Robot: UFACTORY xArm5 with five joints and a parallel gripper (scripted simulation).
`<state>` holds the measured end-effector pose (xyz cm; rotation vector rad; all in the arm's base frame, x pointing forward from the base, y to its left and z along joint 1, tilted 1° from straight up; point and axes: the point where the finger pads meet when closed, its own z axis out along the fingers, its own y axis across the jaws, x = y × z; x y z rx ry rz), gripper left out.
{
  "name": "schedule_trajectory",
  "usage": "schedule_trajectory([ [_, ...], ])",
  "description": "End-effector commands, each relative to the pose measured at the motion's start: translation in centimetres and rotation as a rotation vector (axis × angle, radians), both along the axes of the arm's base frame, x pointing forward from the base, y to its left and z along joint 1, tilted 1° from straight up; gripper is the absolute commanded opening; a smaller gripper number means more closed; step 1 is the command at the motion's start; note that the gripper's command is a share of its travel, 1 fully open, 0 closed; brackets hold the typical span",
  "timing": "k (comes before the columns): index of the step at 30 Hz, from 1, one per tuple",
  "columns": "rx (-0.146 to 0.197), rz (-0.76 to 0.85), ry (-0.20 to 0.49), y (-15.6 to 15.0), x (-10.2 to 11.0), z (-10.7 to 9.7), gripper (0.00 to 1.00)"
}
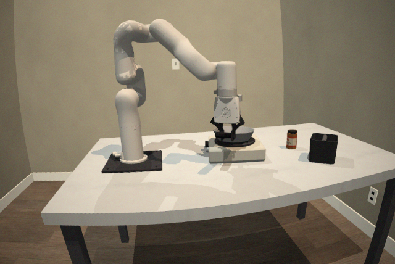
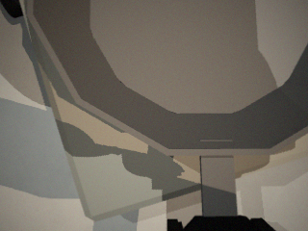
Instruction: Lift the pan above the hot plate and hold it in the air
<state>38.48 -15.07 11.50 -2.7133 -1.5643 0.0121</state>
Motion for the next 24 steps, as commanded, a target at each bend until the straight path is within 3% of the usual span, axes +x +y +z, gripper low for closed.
schedule_trajectory([
  [1, -0.002, 0.000, -0.005, -0.1, 0.1, 0.5, 0.00],
  [24, -0.002, 0.000, -0.005, -0.1, 0.1, 2.8, 0.00],
])
